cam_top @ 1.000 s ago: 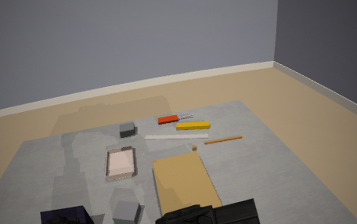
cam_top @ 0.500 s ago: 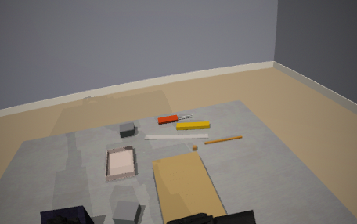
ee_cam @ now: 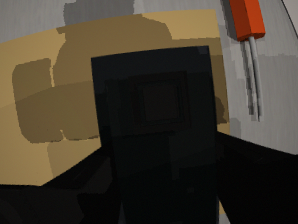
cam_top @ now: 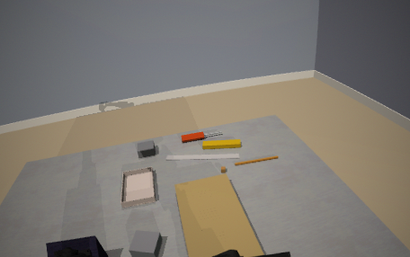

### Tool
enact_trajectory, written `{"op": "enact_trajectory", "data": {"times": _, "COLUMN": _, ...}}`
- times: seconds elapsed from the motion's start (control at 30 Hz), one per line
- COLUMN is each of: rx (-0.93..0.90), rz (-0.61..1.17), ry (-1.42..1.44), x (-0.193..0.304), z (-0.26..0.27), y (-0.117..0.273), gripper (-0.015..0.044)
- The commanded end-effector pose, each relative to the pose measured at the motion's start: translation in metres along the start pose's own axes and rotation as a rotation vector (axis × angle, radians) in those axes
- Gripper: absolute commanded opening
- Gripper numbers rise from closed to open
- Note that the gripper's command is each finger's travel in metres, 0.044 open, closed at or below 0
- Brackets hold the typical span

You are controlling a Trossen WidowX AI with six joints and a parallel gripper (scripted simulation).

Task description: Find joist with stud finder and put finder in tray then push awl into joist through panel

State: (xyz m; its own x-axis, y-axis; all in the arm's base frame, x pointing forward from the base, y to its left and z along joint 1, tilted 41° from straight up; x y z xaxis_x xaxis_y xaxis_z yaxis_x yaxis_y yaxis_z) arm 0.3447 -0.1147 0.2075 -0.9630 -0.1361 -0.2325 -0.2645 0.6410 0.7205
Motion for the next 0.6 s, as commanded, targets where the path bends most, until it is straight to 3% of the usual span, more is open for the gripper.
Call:
{"op": "enact_trajectory", "data": {"times": 0.0, "rx": -0.004, "rz": -0.010, "ry": 0.003, "x": 0.001, "z": 0.000, "y": -0.004, "gripper": 0.0000}}
{"op": "enact_trajectory", "data": {"times": 0.57, "rx": -0.004, "rz": -0.010, "ry": 0.003, "x": 0.004, "z": 0.020, "y": -0.014, "gripper": 0.0000}}
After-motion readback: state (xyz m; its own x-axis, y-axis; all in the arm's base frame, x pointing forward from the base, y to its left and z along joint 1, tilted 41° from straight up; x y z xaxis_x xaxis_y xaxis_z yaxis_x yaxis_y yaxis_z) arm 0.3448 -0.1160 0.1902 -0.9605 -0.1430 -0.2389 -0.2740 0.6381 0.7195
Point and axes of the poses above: the point midway between the two fingers, 35 mm back from their tips, its own y axis back along the fingers, its own z axis across the jaws, x = y × z, the point moved 3 cm from there along y, back along the fingers
